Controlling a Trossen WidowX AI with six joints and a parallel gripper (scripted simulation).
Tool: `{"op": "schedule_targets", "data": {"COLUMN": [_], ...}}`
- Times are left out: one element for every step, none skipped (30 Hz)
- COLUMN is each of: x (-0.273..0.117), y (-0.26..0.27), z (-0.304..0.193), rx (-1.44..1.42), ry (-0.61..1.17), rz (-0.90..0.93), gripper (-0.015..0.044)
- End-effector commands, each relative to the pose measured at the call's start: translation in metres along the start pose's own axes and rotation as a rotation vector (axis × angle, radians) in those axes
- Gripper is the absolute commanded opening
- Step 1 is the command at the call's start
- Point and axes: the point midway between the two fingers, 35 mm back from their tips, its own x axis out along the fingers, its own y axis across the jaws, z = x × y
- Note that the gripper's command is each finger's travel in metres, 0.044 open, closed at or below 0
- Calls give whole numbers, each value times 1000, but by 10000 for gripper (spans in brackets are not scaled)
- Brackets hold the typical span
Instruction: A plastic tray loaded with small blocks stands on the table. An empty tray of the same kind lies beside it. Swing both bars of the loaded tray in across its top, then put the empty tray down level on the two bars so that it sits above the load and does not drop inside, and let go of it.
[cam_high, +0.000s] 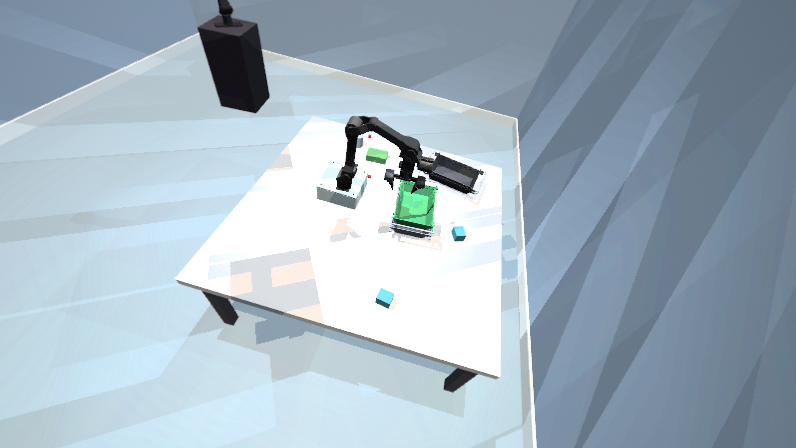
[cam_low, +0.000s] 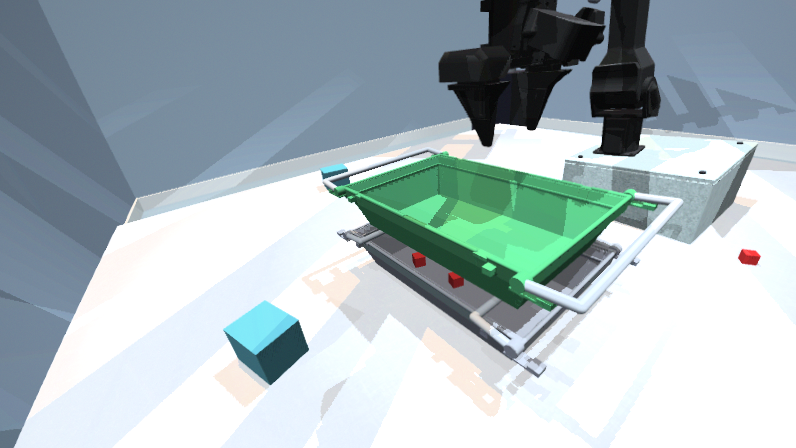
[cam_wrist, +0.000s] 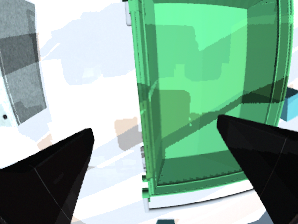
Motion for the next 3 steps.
{"op": "schedule_targets", "data": {"x": [-18,-18,-11], "y": [3,3,2], "z": [0,0,0], "rx": [5,5,0], "ry": [3,3,1], "rz": [-7,-7,-6], "gripper": [440,440,440]}}
